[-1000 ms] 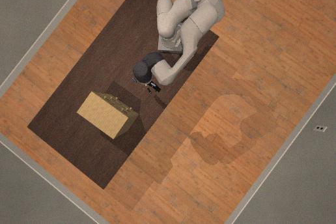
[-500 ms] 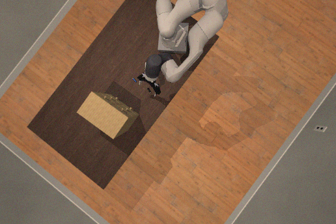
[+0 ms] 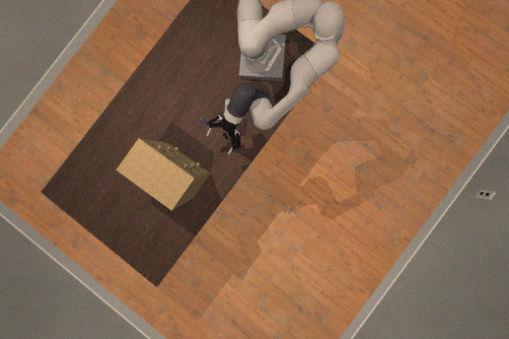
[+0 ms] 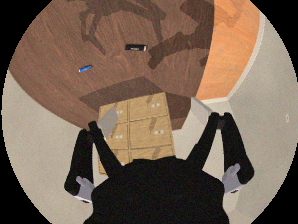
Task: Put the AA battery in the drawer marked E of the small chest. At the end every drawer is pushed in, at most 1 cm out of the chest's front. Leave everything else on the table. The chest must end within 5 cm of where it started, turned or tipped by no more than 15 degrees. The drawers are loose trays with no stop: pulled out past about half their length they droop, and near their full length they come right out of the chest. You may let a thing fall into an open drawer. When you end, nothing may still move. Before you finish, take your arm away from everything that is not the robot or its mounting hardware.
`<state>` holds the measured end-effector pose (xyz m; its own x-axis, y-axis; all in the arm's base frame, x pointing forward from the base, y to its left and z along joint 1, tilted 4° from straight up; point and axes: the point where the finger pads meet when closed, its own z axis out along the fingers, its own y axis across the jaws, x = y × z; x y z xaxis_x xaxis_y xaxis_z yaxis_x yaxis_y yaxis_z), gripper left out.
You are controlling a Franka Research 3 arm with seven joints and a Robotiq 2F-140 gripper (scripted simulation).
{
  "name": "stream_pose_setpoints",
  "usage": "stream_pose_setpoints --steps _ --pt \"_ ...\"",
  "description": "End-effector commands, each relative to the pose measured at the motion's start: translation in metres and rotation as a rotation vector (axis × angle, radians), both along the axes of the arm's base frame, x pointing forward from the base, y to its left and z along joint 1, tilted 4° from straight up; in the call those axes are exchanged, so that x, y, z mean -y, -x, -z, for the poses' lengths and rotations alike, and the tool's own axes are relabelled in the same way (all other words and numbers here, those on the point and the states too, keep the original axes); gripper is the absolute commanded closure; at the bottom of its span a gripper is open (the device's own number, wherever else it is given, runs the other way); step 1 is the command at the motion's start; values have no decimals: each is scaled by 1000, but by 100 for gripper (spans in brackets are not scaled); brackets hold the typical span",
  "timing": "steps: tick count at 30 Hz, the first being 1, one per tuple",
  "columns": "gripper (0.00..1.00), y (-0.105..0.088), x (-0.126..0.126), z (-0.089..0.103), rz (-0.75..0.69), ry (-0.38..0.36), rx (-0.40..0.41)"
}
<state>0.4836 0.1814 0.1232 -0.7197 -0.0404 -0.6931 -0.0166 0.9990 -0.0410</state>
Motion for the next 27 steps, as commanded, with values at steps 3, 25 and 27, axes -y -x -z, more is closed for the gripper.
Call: stream_pose_setpoints --steps 3,25,27 --pt "0 -14 -3 -2 -104 12 118" --pt "0 -18 -2 28 -105 10 142" --pt "0 -18 -1 38 -105 10 142"
